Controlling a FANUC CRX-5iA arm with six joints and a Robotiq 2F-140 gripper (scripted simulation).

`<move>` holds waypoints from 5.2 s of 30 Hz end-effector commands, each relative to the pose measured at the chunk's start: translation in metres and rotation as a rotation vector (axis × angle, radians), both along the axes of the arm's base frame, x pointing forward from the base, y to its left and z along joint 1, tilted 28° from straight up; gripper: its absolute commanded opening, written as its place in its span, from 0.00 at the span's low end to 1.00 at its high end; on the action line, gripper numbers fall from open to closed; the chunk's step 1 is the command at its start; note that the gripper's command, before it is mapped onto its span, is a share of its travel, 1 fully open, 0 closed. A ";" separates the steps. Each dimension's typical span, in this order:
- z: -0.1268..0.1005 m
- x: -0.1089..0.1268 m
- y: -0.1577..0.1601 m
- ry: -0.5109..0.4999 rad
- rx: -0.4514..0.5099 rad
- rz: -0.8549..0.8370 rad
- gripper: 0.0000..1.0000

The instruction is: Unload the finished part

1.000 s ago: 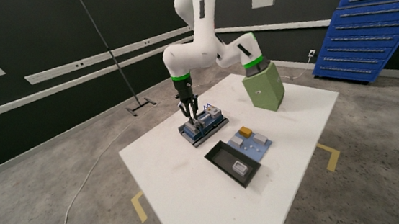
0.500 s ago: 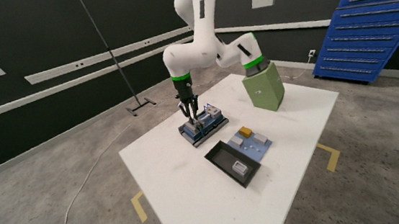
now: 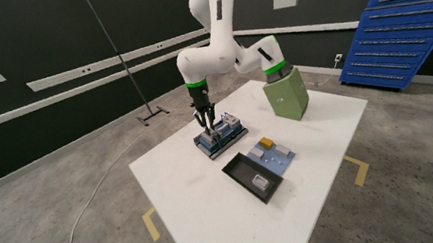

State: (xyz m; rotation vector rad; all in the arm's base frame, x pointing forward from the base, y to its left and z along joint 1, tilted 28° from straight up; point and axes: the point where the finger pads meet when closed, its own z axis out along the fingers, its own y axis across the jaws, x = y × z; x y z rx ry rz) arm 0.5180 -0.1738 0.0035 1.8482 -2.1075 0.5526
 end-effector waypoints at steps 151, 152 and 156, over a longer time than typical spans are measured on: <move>-0.075 0.060 0.239 0.038 -0.003 0.076 0.10; -0.076 0.060 0.239 0.038 -0.003 0.076 0.10; -0.078 0.060 0.238 0.038 -0.003 0.076 0.10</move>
